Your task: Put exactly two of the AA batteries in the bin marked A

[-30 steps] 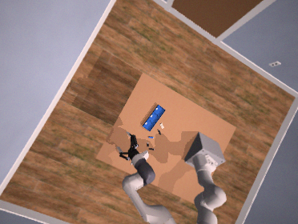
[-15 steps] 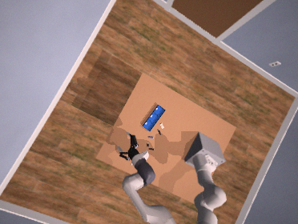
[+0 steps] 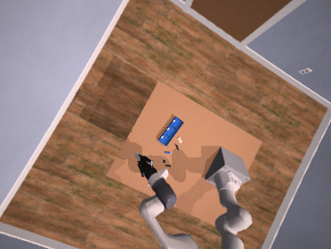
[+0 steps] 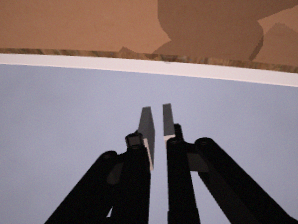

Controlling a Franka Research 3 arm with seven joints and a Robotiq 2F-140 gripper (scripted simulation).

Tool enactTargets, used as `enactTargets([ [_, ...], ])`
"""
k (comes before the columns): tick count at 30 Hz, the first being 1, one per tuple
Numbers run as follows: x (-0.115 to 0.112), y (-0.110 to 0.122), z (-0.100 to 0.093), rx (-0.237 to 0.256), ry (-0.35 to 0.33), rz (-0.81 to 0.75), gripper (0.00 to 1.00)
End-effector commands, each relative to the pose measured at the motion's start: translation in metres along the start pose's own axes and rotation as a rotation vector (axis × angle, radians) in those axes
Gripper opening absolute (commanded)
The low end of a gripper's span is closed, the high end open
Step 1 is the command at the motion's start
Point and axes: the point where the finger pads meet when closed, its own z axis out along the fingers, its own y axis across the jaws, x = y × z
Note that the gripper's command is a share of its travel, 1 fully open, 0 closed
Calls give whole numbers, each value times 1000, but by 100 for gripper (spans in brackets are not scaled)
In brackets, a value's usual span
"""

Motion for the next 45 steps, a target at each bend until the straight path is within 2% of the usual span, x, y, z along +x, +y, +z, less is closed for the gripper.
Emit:
enactTargets([
  [1,4,1,1,-17,4,-120,5],
  [12,11,-7,-2,-42,35,-344,5],
  [45,35,-27,-13,-123,84,-833,5],
])
